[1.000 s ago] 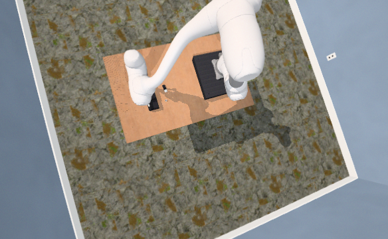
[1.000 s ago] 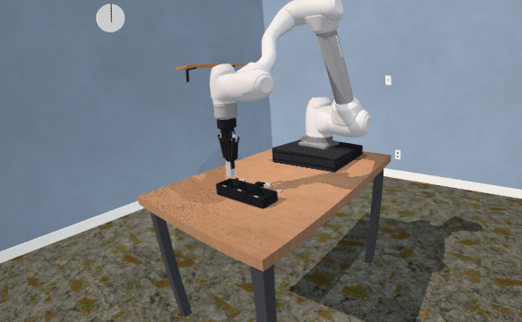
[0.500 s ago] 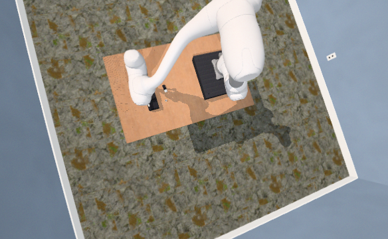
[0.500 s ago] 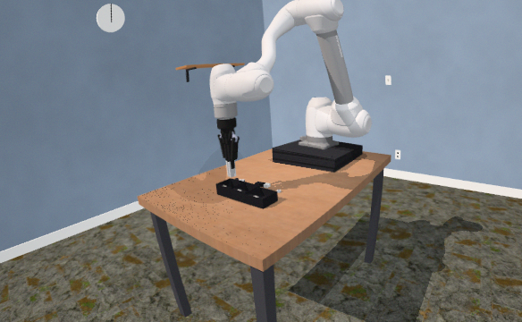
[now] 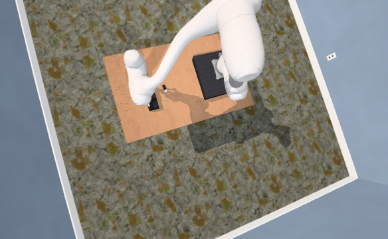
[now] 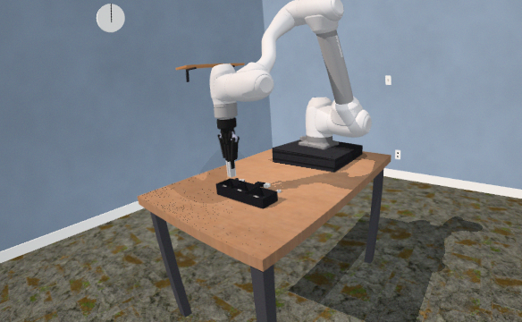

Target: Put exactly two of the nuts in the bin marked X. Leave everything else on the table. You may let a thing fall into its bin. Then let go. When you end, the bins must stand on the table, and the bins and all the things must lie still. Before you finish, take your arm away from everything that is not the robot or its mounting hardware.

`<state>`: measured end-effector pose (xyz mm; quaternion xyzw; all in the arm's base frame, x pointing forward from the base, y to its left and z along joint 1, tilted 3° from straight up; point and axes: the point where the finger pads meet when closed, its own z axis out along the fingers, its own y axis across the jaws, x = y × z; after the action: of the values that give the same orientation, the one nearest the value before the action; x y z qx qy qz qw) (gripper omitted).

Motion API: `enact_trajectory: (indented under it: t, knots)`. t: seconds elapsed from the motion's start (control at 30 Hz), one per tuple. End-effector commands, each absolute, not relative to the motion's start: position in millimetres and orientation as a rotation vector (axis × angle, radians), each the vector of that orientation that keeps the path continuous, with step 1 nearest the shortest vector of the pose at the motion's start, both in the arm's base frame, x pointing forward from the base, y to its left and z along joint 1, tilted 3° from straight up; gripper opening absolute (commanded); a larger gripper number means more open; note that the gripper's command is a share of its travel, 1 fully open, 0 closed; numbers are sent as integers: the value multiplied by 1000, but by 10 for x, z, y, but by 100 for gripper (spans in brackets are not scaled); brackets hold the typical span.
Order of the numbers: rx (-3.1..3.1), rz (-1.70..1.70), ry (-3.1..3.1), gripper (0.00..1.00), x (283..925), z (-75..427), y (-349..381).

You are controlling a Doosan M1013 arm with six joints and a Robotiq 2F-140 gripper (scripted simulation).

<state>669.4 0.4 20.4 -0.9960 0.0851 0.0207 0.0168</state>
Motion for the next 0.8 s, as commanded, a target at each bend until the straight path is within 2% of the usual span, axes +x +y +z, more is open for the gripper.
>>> enact_trajectory:
  t: [0.0, 0.6, 0.77]
  knots:
    - [-3096, 52, 271, 5, 6752, 219, -20]
    - [-3096, 52, 271, 5, 6752, 219, -20]
    - [-3096, 52, 271, 5, 6748, 86, -15]
